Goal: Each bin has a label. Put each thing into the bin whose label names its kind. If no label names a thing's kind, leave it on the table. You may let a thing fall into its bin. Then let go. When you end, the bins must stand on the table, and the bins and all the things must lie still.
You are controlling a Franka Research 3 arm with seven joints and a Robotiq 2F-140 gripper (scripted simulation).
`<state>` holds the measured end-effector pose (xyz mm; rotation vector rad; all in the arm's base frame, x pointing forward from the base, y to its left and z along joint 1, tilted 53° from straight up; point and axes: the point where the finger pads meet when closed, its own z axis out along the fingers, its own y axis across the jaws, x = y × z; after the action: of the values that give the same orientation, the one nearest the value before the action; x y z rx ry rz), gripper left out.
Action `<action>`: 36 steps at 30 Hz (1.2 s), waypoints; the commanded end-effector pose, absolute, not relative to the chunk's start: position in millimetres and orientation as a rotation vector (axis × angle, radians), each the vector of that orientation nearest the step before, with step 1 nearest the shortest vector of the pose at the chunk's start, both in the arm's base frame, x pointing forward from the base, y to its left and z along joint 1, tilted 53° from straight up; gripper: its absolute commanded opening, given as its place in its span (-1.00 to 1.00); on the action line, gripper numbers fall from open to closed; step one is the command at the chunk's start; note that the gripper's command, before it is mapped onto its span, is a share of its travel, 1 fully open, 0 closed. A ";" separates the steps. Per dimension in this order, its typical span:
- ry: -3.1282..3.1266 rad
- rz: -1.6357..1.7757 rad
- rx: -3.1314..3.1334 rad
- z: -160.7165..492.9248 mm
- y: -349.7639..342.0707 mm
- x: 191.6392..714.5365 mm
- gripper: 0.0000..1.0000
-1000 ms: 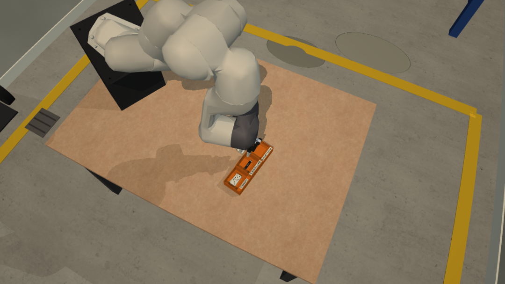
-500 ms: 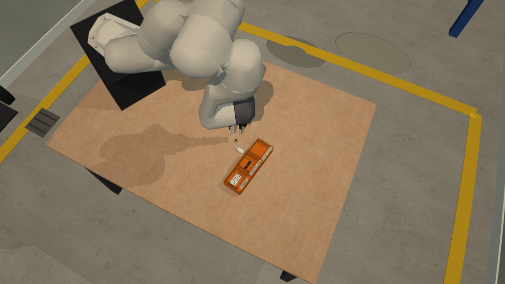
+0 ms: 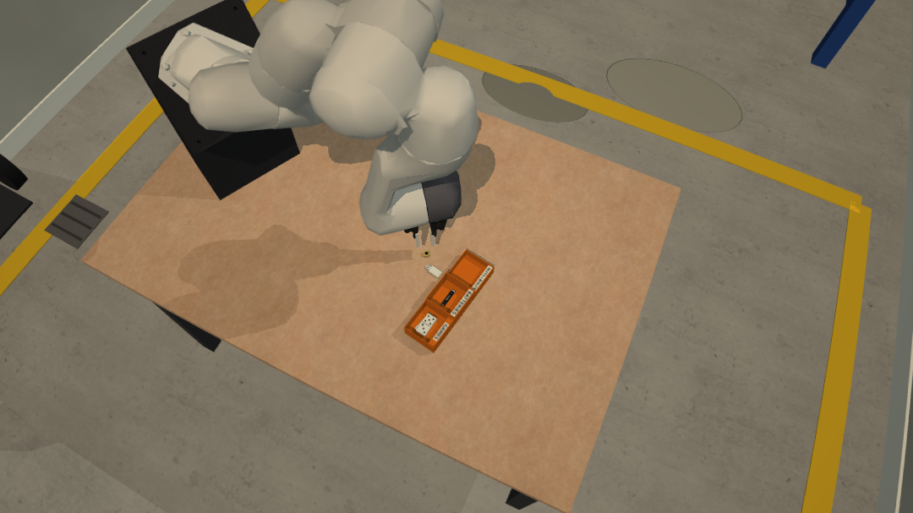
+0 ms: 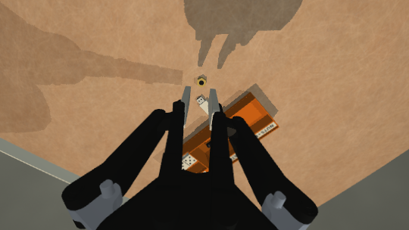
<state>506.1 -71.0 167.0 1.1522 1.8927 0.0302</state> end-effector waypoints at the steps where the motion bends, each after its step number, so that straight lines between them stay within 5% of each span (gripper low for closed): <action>1: 1.895 0.020 1.134 169.0 -71.7 508.0 -0.63; 36: 1.895 0.020 1.134 161.2 -74.8 516.8 -0.63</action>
<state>510.7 -69.4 163.9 1.1426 1.8997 0.0282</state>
